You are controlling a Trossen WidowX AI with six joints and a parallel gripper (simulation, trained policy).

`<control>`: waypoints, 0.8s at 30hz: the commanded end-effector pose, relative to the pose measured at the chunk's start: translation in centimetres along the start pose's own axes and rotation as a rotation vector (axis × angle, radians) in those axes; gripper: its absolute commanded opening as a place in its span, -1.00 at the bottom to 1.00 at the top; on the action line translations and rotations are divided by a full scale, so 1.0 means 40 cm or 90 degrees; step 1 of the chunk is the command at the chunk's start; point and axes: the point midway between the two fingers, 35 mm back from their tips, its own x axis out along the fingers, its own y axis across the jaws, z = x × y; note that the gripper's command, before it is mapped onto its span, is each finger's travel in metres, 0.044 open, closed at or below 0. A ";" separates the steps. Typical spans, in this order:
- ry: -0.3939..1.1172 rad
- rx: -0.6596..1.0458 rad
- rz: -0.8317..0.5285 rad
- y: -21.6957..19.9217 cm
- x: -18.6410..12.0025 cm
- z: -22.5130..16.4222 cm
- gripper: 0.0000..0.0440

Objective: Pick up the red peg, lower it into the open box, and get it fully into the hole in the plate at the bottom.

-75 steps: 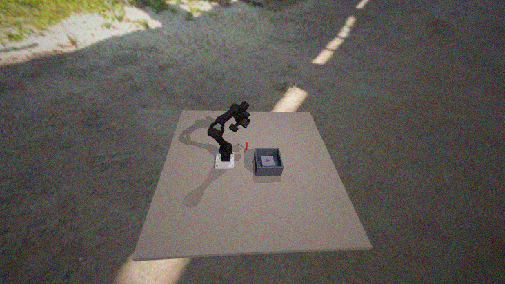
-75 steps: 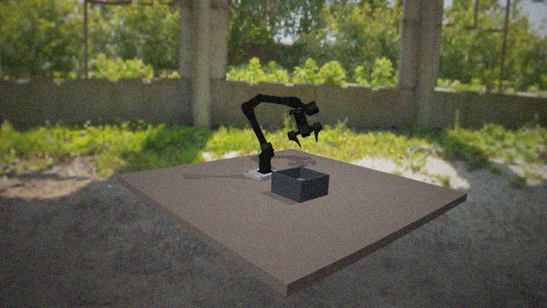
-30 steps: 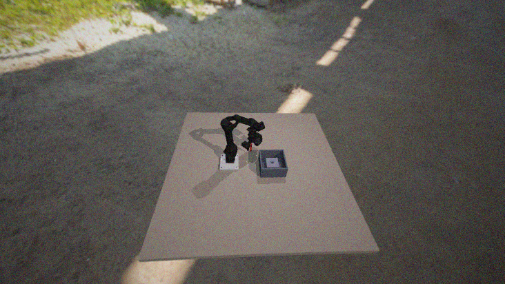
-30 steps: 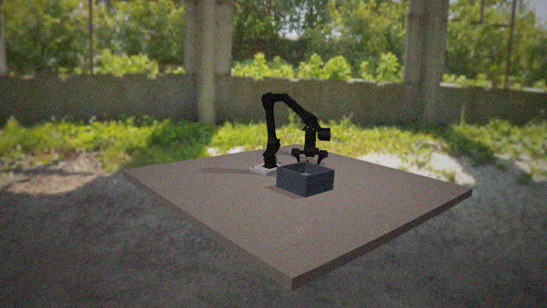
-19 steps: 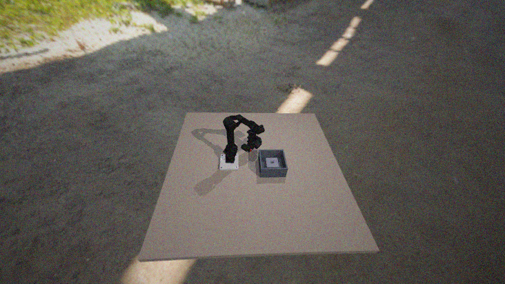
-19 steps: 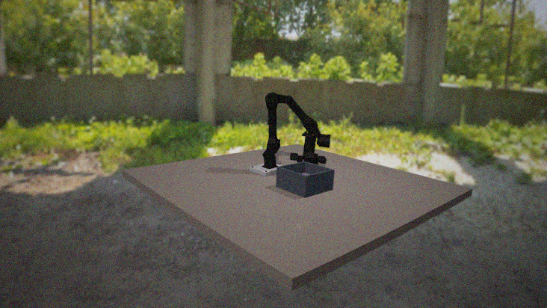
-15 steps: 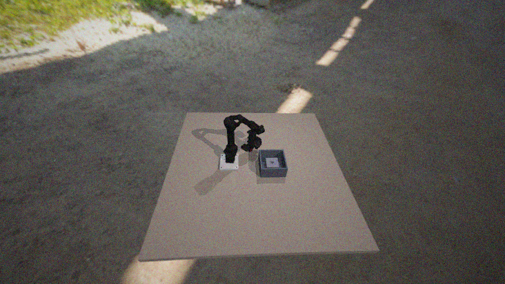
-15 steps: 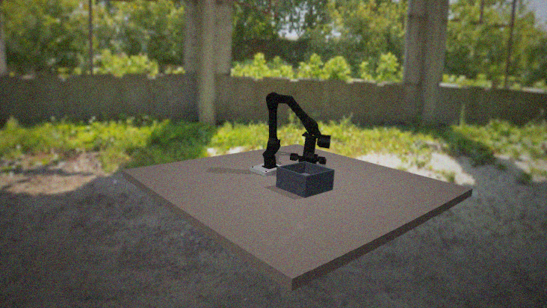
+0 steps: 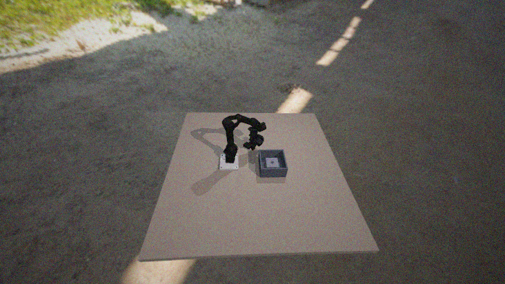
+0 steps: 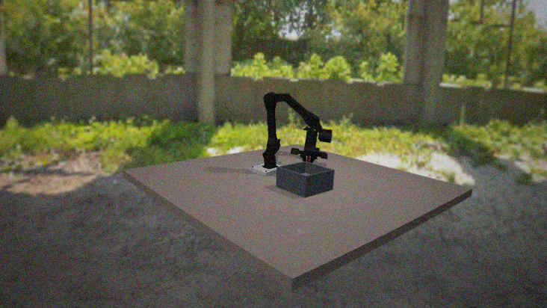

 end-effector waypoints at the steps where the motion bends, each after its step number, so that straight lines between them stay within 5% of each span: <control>1: -0.027 0.002 0.013 0.001 -0.048 0.032 -1.00; 13: -0.090 0.057 0.048 -0.005 -0.184 0.138 -1.00; 24: -0.127 0.147 0.053 -0.028 -0.216 0.261 -1.00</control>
